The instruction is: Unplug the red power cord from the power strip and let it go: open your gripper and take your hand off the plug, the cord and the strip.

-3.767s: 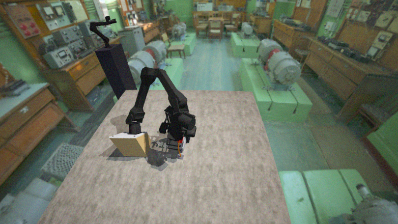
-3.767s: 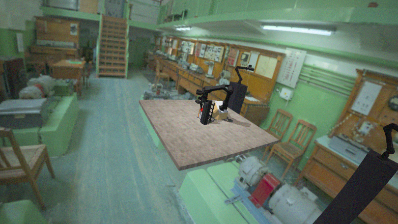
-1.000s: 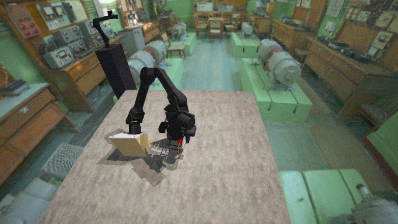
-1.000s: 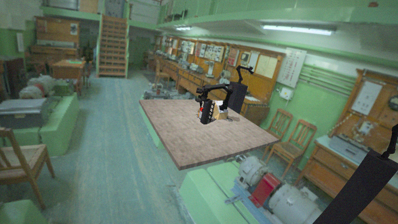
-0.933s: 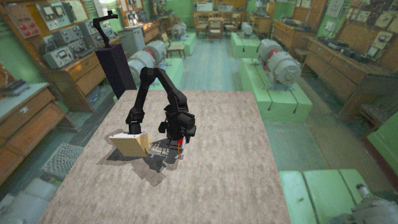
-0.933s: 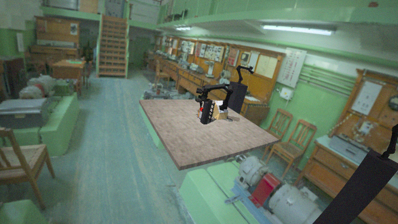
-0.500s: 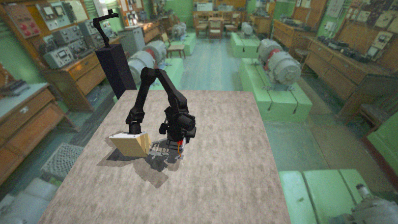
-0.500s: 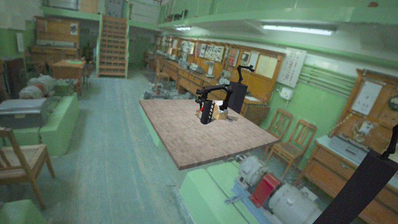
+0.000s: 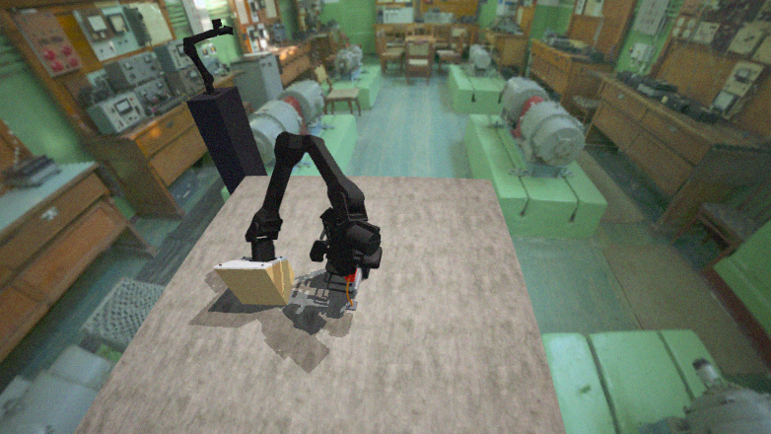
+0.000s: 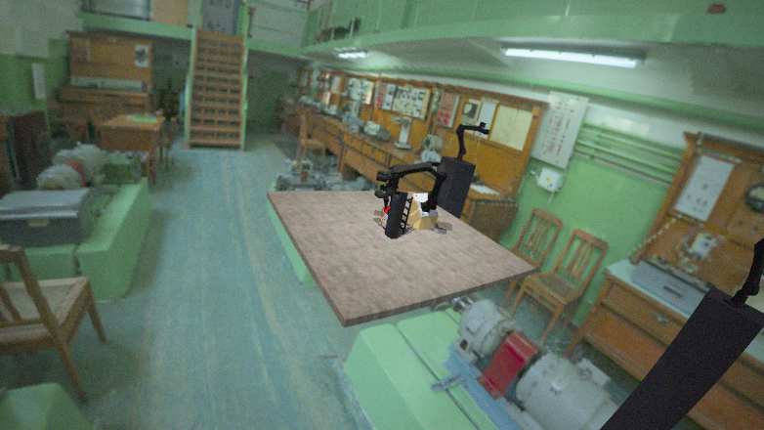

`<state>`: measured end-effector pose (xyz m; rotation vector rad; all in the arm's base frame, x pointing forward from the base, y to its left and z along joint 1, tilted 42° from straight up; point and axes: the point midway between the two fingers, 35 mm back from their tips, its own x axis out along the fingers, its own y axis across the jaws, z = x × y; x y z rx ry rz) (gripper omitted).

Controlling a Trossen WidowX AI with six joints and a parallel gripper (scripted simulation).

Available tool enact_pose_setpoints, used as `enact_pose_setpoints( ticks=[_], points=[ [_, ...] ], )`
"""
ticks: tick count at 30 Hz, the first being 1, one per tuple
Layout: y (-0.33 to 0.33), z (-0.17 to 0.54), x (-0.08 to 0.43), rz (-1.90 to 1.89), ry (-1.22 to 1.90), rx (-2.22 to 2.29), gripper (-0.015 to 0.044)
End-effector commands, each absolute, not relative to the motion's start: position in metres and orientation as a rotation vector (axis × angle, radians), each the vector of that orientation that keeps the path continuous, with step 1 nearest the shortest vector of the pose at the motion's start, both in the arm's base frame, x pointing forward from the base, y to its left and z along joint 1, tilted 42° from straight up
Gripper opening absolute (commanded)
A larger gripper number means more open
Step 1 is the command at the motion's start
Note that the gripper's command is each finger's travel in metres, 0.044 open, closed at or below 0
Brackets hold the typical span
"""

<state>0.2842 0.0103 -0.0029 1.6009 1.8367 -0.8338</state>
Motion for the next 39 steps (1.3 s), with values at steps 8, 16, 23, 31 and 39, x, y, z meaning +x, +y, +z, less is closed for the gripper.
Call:
enact_pose_setpoints(
  ticks=[8,16,23,31,39],
  points=[
    [-0.002,-0.012,0.286,-0.837,1.834,1.602,0.0000],
    [-0.012,-0.020,0.287,-0.839,1.833,1.602,0.0000],
    [-0.022,-0.026,0.287,-0.840,1.833,1.602,0.0000],
    [-0.013,-0.023,0.286,-0.838,1.840,1.607,0.0210],
    [-0.025,-0.030,0.288,-0.839,1.838,1.606,0.0420]
  ],
)
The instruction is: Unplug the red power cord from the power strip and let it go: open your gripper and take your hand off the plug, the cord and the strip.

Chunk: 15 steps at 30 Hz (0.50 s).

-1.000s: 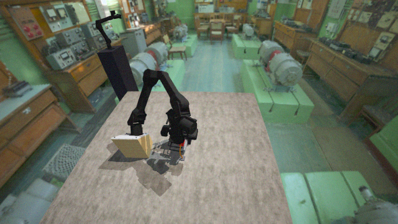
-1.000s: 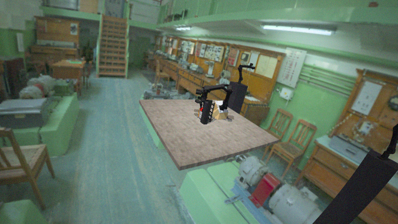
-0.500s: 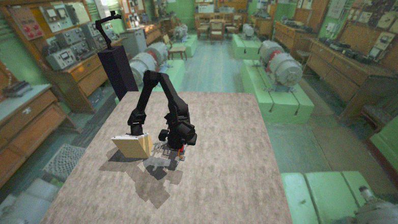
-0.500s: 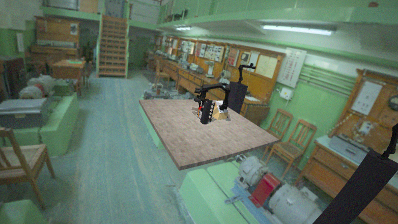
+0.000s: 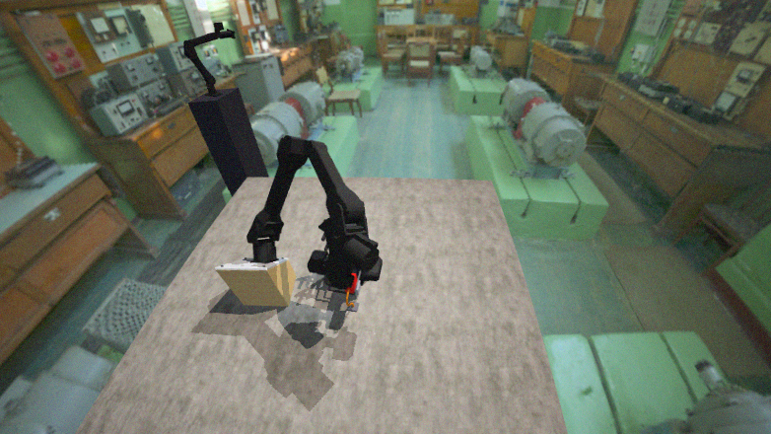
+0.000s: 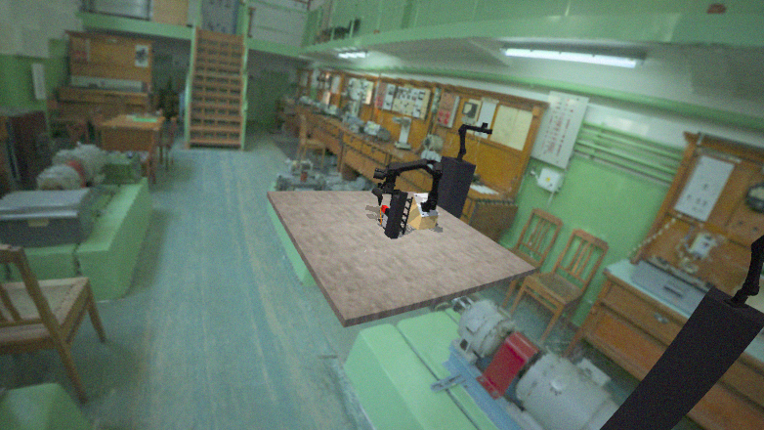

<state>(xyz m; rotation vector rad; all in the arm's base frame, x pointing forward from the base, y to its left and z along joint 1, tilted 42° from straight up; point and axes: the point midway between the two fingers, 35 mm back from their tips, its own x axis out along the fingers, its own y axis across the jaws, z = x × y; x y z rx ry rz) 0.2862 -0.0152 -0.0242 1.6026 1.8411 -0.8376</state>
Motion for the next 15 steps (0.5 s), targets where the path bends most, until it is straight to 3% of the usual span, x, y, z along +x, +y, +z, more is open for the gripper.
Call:
enact_pose_setpoints(
  ticks=[1,5,15],
  points=[
    [-0.033,-0.034,0.288,-0.840,1.837,1.605,0.0440],
    [-0.065,-0.052,0.288,-0.840,1.836,1.604,0.0440],
    [-0.067,-0.053,0.288,-0.840,1.836,1.604,0.0440]
  ],
)
